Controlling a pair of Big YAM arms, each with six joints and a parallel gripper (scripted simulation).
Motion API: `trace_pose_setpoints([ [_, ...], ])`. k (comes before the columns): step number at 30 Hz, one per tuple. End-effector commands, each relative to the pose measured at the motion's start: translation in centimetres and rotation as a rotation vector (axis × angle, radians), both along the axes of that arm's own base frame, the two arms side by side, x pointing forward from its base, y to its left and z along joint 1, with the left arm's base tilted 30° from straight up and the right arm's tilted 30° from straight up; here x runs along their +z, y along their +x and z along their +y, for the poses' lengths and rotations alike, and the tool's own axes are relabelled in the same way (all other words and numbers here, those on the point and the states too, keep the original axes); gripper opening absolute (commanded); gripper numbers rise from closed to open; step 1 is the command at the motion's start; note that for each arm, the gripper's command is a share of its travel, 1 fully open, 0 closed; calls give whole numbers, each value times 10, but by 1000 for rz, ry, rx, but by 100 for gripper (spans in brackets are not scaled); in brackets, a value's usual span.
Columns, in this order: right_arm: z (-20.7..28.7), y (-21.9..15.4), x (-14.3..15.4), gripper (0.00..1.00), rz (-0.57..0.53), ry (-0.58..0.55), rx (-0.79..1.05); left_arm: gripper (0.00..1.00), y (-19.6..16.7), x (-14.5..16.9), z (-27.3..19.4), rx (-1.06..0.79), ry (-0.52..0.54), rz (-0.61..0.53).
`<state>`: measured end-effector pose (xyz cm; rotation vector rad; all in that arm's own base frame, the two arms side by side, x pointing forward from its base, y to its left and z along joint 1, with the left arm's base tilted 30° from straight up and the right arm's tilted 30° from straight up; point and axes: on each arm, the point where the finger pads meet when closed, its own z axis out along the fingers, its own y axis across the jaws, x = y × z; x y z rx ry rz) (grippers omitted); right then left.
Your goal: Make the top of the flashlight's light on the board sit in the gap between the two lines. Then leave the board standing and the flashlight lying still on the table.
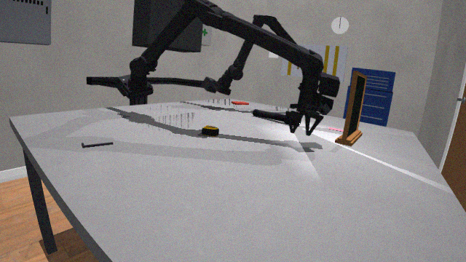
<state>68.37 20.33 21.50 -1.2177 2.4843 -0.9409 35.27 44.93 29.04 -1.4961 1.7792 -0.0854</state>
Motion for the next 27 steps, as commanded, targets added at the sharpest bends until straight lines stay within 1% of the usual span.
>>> trace_pose_setpoints([
  [1,55,-4,24,95,0,-20,162,100,22,33,-21,-78,125,-23],
  [3,61,-20,-1,95,71,-58,208,100,33,39,-31,-111,156,-28],
  [5,73,-24,-21,95,102,-78,251,100,43,44,-39,-138,182,-32],
  [6,81,-27,-26,95,113,-87,275,100,48,49,-44,-153,201,-36],
  [10,107,-36,-35,95,146,-116,365,100,65,61,-63,-204,258,-48],
  [12,107,-36,-35,95,146,-116,365,100,65,61,-63,-204,258,-48],
  [13,115,-34,-26,95,134,-116,386,100,70,69,-65,-214,279,-57],
  [14,122,-28,-11,95,102,-105,395,100,71,56,-67,-218,261,-45],
  [16,134,-33,-12,95,116,-119,437,100,79,65,-79,-245,292,-56],
  [17,137,-41,-15,95,142,-136,462,100,83,66,-86,-263,306,-57],
  [18,140,-48,-25,95,172,-152,484,100,87,69,-91,-275,321,-62],
  [19,143,-54,-35,95,199,-168,506,100,91,73,-96,-287,335,-67],
  [20,146,-63,-53,95,235,-188,531,100,96,76,-103,-305,351,-71],
  [23,165,-71,-64,95,255,-211,598,100,107,88,-120,-343,396,-90],
  [25,176,-77,-67,95,269,-227,641,100,114,92,-131,-367,420,-97],
  [27,192,-80,-64,95,265,-236,686,100,119,99,-142,-388,450,-107],
])
